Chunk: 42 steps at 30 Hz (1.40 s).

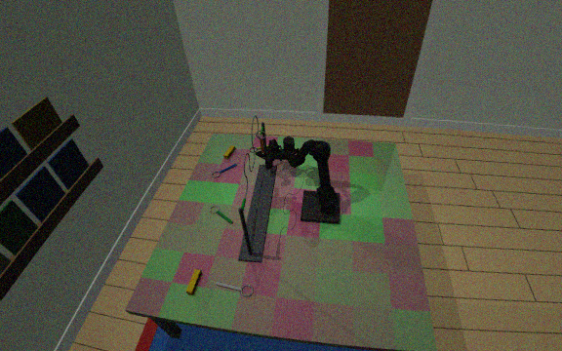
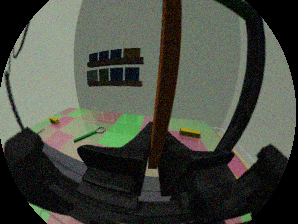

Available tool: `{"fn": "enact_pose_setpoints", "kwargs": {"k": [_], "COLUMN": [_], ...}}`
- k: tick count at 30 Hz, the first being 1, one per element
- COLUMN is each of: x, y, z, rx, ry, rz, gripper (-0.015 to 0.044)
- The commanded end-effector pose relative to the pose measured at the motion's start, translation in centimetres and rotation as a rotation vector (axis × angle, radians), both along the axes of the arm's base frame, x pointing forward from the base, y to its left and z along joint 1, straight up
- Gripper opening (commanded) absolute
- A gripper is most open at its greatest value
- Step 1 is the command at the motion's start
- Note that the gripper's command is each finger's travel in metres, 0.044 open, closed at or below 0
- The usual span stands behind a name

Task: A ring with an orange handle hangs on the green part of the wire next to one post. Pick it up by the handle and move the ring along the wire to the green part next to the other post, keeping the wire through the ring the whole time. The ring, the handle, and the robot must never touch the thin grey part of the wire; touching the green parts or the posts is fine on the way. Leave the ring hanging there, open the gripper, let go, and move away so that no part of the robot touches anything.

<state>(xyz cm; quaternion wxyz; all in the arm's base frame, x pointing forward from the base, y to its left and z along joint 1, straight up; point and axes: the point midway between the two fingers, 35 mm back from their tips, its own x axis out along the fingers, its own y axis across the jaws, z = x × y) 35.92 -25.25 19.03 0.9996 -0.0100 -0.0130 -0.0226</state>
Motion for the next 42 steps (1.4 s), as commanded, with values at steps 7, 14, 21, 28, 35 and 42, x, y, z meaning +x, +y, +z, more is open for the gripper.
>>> {"fn": "enact_pose_setpoints", "kwargs": {"k": [7, 14, 21, 28, 35, 42], "x": [0.0, 0.1, 0.2, 0.3, 0.4, 0.5], "y": [1.6, 3.0, 4.8, 6.9, 9.4, 11.8], "z": [0.0, 0.0, 0.2, 0.6, 1.6, 3.0], "rx": [0.036, 0.091, 0.186, 0.303, 0.46, 0.63], "ry": [-0.003, -0.006, -0.01, -0.016, -0.024, -0.032], "rz": [-0.002, 0.0, 0.003, 0.006, 0.01, 0.015], "gripper": [-0.015, -0.015, -0.015, -0.015, -0.015, -0.015]}}
